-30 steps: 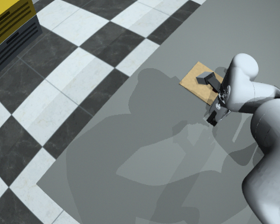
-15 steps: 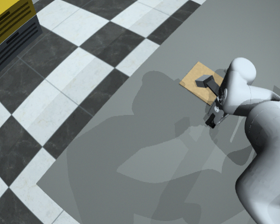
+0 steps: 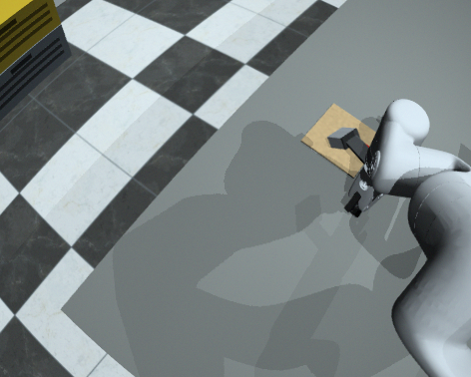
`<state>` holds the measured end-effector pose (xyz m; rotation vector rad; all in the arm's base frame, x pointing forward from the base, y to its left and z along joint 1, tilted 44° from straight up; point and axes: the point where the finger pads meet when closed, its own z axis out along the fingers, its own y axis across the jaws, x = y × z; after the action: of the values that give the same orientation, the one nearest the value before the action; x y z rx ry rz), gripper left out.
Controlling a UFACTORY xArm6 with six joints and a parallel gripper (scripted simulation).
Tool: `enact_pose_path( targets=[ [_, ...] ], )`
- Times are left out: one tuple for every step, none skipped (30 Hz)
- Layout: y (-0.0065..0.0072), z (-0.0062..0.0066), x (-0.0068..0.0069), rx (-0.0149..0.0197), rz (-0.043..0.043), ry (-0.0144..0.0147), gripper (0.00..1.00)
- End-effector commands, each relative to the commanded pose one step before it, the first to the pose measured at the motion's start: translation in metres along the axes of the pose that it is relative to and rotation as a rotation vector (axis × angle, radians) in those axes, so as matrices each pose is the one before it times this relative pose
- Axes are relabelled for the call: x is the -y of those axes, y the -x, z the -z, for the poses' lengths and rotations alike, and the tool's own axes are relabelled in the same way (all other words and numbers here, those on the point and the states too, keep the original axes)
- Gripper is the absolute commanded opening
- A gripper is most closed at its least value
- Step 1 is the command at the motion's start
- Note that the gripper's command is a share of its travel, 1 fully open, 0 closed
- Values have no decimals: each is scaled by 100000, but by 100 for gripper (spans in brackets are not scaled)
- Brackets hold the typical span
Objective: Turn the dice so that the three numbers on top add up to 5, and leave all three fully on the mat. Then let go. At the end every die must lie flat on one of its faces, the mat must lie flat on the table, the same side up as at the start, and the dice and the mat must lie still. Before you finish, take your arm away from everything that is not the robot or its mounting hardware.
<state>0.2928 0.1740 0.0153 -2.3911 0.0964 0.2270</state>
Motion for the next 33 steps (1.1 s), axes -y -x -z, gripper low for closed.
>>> enact_pose_path(
  targets=[
    [-94,57,25,-236,72,-10,36],
    [0,0,0,0,0,0,36],
    [0,0,0,0,0,0,36],
    [0,0,0,0,0,0,36],
    [0,0,0,0,0,0,36],
    [0,0,0,0,0,0,36],
    [0,0,0,0,0,0,36],
    [0,0,0,0,0,0,36],
    [0,0,0,0,0,0,36],
    [0,0,0,0,0,0,36],
    [0,0,0,0,0,0,36],
    [0,0,0,0,0,0,36],
    [0,0,0,0,0,0,36],
    [0,0,0,0,0,0,36],
    [0,0,0,0,0,0,36],
    [0,0,0,0,0,0,36],
    [0,0,0,0,0,0,36],
    [0,0,0,0,0,0,36],
    [0,0,0,0,0,0,36],
    [0,0,0,0,0,0,36],
    [0,0,0,0,0,0,36],
    [0,0,0,0,0,0,36],
    [0,0,0,0,0,0,36],
    [0,0,0,0,0,0,36],
    [0,0,0,0,0,0,36],
    [0,0,0,0,0,0,36],
    [0,0,0,0,0,0,36],
    [0,0,0,0,0,0,15],
    [0,0,0,0,0,0,15],
    [0,0,0,0,0,0,15],
    [0,0,0,0,0,0,15],
    [0,0,0,0,0,0,15],
    [0,0,0,0,0,0,15]
  ],
)
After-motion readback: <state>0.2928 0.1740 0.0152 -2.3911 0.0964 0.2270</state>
